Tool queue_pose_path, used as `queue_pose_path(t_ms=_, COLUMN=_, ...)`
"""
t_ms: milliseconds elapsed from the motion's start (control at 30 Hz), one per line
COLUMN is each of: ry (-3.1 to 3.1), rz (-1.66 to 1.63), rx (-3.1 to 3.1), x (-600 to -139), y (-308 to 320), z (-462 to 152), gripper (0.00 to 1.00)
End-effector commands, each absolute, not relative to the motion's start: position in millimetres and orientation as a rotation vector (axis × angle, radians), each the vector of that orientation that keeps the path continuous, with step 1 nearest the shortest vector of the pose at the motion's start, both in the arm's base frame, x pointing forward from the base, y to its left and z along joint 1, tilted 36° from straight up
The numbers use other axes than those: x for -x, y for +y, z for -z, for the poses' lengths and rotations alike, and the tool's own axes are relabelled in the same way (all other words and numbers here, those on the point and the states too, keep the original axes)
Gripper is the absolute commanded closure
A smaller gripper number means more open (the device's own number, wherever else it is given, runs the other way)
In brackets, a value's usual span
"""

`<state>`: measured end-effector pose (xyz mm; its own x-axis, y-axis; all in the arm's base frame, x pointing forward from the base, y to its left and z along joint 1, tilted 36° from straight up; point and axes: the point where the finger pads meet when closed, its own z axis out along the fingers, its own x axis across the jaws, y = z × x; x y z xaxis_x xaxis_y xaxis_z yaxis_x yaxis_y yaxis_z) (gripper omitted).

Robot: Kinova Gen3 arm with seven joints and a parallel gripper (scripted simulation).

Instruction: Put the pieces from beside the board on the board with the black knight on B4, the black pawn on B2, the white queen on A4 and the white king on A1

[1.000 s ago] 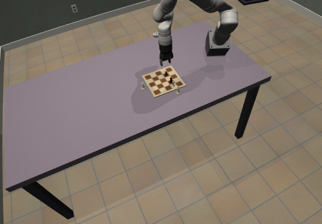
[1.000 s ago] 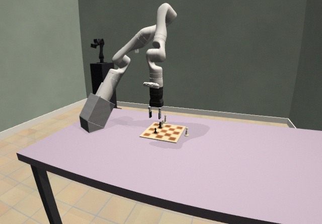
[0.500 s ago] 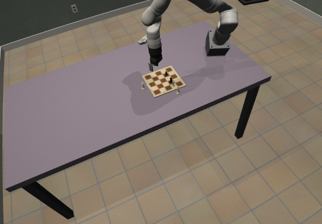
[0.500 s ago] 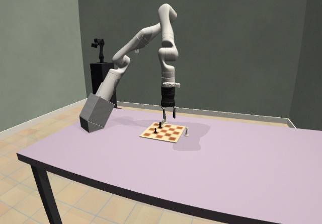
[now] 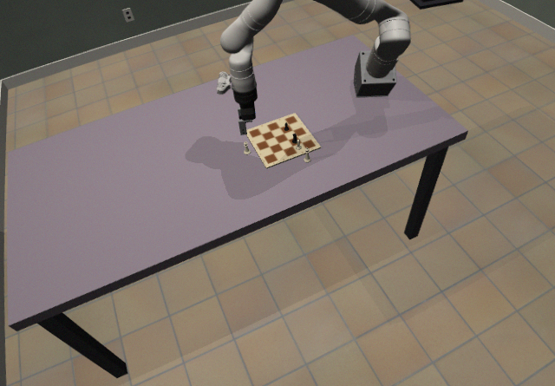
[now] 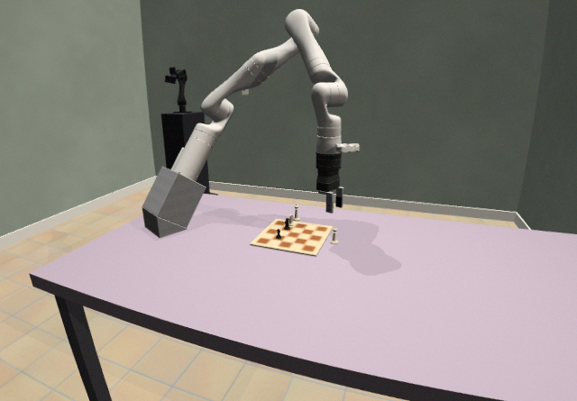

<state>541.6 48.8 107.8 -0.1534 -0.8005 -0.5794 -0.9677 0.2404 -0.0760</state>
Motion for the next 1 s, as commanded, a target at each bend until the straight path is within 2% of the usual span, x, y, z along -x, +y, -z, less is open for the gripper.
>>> queue_pose_path(t_ms=0, ry=1.967, rz=-0.424, rx=1.654, x=-546.0, y=53.2, z=-110.9, gripper=0.00)
queue_pose_path(t_ms=100, ry=1.968, rz=-0.426, rx=1.654, x=-544.6, y=53.5, z=-111.0, gripper=0.00)
queue_pose_path(t_ms=133, ry=1.969, rz=-0.428, rx=1.654, x=-543.9, y=53.7, z=-110.7, gripper=0.21)
queue_pose_path(t_ms=967, ry=1.969, rz=-0.428, rx=1.654, x=-543.8, y=53.7, z=-110.6, gripper=0.21)
